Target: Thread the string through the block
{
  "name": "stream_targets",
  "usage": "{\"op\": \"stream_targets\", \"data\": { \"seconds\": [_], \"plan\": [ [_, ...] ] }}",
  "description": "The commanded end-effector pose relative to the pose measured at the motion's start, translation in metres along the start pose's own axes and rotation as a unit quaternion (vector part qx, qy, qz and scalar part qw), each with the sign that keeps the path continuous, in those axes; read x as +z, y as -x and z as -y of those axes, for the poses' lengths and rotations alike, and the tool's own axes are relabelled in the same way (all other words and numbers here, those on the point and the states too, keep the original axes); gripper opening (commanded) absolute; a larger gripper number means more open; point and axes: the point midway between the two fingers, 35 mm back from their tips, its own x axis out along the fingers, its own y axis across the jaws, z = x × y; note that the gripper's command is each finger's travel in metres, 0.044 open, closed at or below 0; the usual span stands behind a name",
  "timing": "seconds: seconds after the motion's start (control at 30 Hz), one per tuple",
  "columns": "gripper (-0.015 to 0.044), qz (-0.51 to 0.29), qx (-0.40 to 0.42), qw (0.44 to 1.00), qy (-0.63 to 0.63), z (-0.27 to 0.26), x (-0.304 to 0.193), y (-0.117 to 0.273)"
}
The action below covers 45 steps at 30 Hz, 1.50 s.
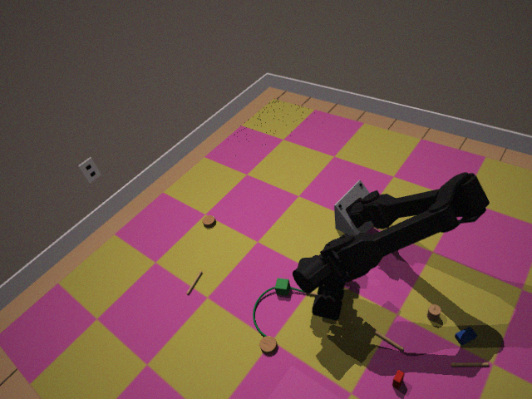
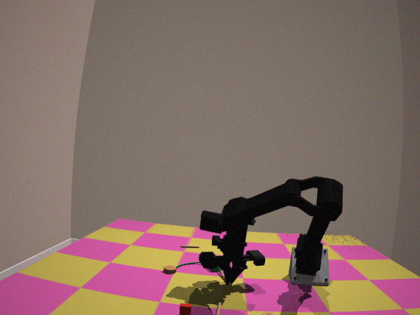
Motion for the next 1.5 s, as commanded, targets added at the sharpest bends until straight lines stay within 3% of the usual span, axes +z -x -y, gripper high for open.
{"op": "stream_targets", "data": {
  "seconds": [0.0,0.4,0.67,0.83,1.13,1.4,1.47],
  "plan": [
    [0.0,-0.004,-0.001,1.0,0.003,-0.001,-0.003,-0.002],
    [0.0,-0.004,-0.001,1.0,0.003,-0.001,-0.003,-0.002],
    [0.021,0.001,0.0,1.0,0.0,-0.001,0.003,0.01],
    [0.021,0.001,0.0,1.0,0.0,-0.001,0.009,0.077],
    [0.021,0.0,0.001,1.0,0.0,-0.001,0.009,0.08],
    [0.042,0.0,0.002,1.0,-0.001,-0.002,0.01,0.081],
    [0.044,0.0,0.002,1.0,-0.001,-0.002,0.012,0.097]
  ]
}}
